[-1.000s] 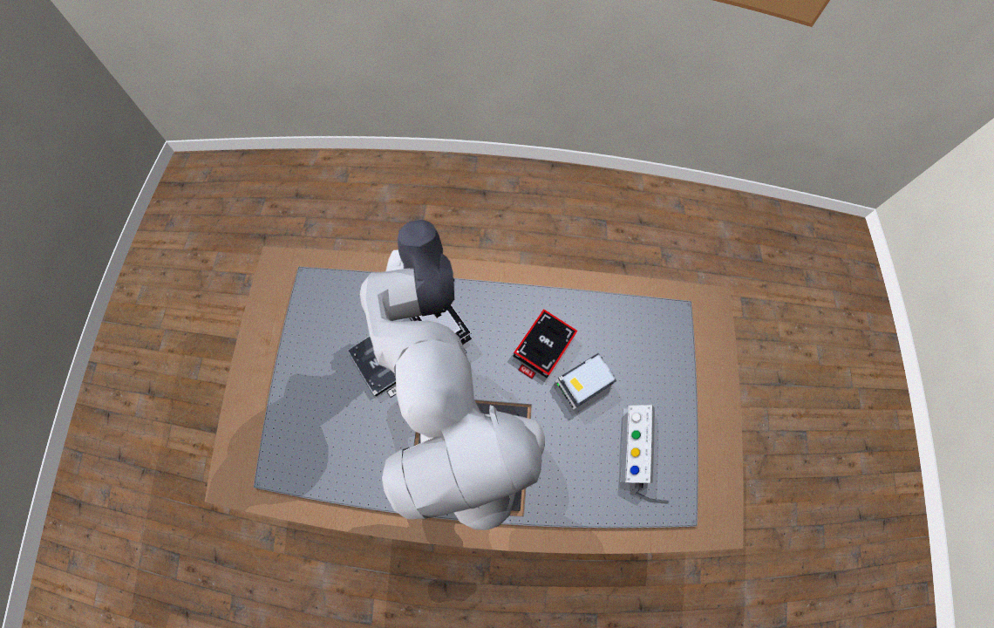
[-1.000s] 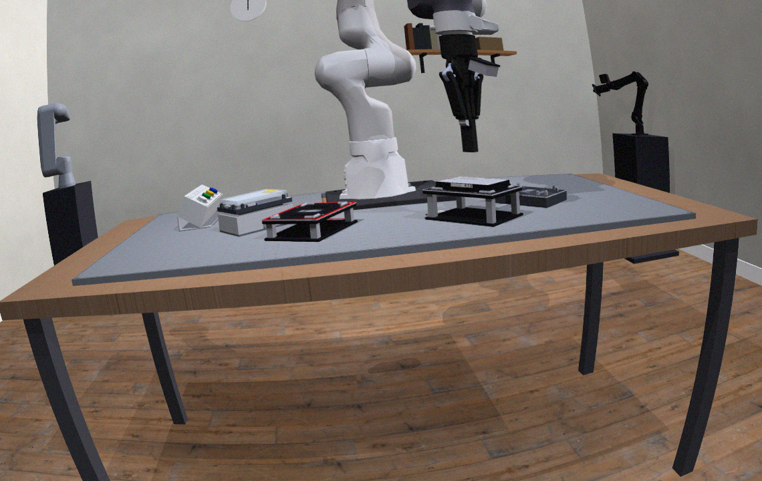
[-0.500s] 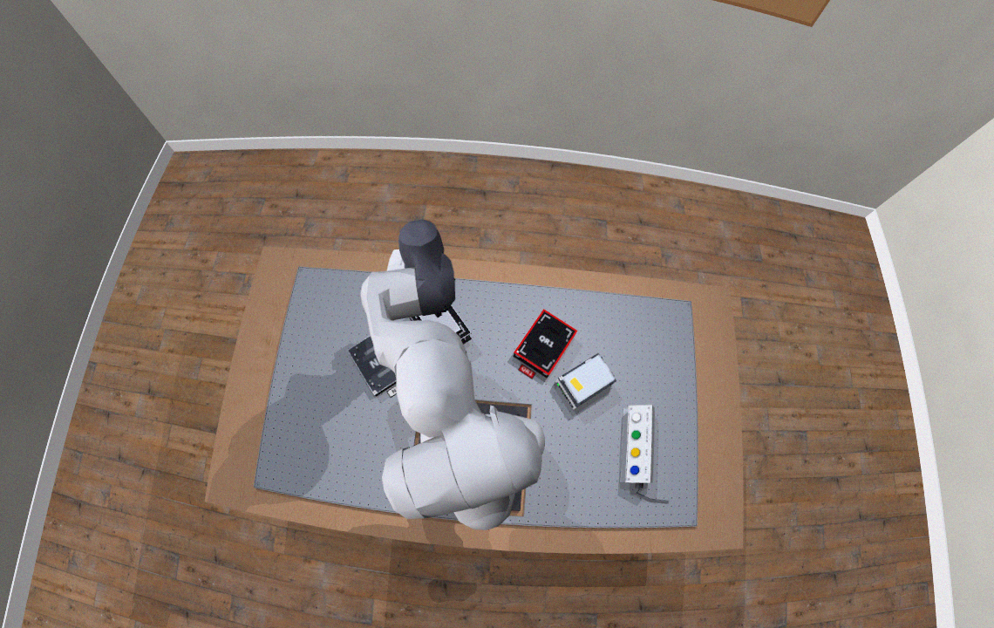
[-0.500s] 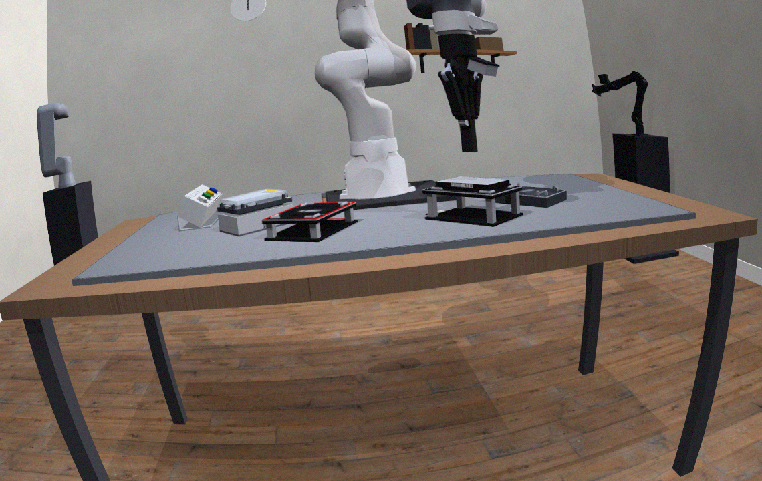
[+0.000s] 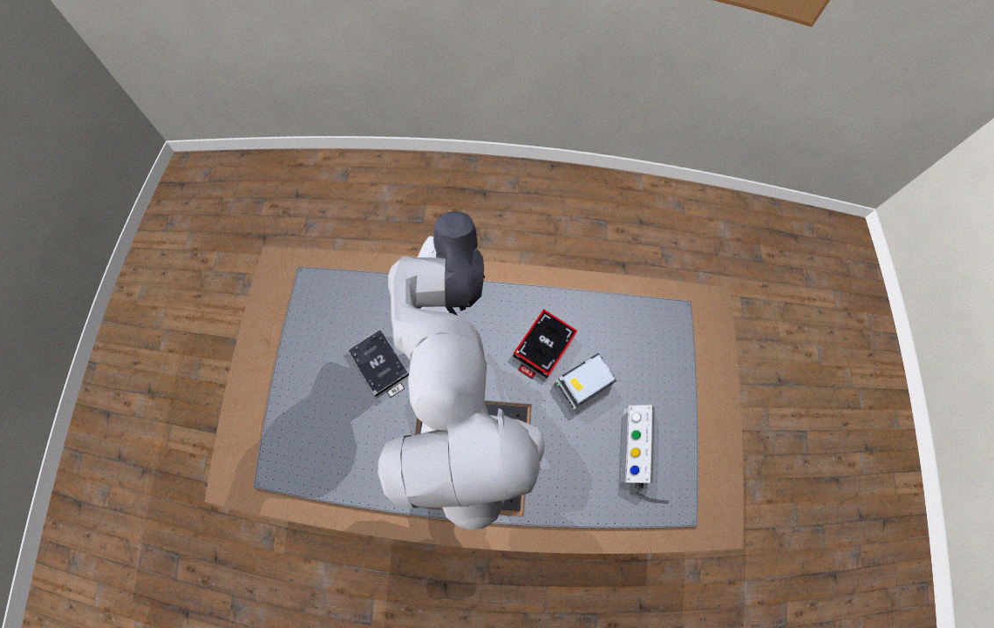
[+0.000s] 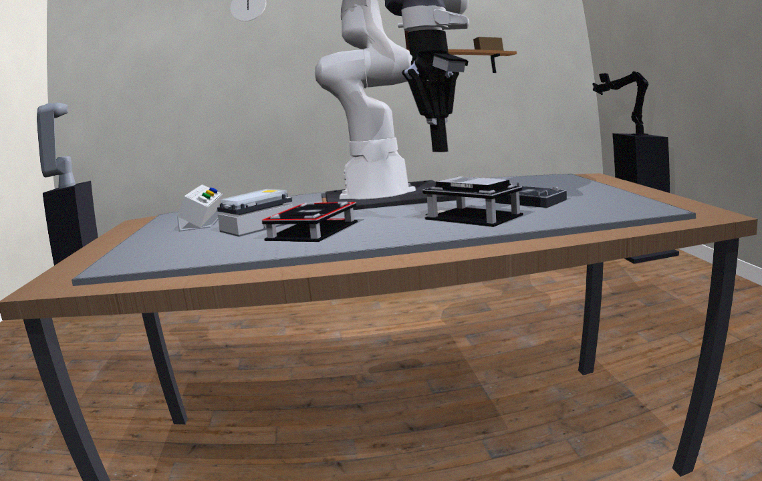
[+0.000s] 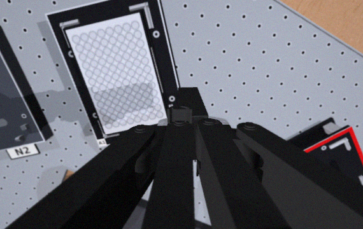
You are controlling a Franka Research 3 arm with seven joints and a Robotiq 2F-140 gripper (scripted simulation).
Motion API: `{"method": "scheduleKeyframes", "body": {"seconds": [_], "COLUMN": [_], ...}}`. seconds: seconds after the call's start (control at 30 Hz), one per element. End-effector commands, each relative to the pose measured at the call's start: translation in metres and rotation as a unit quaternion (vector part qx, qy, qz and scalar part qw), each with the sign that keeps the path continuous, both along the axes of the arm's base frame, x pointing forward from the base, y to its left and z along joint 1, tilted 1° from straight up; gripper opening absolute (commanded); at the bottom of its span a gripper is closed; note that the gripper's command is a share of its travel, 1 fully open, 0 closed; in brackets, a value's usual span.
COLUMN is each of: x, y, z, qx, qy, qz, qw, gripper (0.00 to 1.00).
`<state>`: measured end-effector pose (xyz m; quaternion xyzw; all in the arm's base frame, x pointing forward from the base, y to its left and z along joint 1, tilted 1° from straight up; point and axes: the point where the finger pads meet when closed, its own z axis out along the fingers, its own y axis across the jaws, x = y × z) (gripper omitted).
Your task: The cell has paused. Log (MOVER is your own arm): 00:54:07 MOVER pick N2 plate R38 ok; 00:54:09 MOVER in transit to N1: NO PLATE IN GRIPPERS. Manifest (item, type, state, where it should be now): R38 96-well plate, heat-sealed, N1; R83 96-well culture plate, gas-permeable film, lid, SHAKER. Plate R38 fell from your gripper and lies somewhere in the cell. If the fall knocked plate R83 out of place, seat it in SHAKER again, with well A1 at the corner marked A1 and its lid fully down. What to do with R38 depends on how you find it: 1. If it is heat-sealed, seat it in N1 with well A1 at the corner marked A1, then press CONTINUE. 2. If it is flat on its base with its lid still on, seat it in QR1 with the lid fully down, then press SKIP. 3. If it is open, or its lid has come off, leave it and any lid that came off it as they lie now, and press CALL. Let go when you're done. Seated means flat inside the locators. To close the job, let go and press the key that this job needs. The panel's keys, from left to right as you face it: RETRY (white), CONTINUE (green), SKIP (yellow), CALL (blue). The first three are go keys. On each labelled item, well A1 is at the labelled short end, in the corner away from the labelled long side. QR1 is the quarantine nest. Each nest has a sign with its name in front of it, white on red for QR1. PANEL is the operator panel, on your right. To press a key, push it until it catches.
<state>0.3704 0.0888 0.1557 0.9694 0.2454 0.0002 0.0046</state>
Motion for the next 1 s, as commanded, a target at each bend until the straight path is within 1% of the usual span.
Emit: {"method": "scheduleKeyframes", "body": {"seconds": [0.0, 0.1, 0.2, 0.3, 0.37, 0.43, 0.53, 0.6, 0.67, 0.8, 0.93, 0.97], "x": [0.008, 0.013, 0.014, 0.01, 0.003, 0.003, -0.013, -0.028, -0.045, -0.087, -0.135, -0.135], "y": [-0.032, -0.07, -0.113, -0.16, -0.193, -0.193, -0.243, -0.275, -0.306, -0.361, -0.405, -0.405], "z": [0.003, 0.006, 0.008, 0.011, 0.012, 0.012, 0.014, 0.014, 0.015, 0.015, 0.014, 0.014], "qx": [-0.002, -0.002, -0.002, -0.002, -0.002, -0.002, -0.003, -0.003, -0.003, -0.003, -0.004, -0.004], "qy": [-0.002, -0.004, -0.007, -0.009, -0.01, -0.01, -0.012, -0.012, -0.013, -0.014, -0.013, -0.013], "qz": [-0.064, -0.125, -0.194, -0.268, -0.319, -0.319, -0.396, -0.447, -0.497, -0.589, -0.669, -0.669], "qw": [0.998, 0.992, 0.981, 0.963, 0.948, 0.948, 0.918, 0.894, 0.868, 0.808, 0.743, 0.743], "gripper": [0.1, 0.1, 0.1, 0.1, 0.1, 0.1, 0.1, 0.1, 0.1, 0.1, 0.1, 0.1]}}
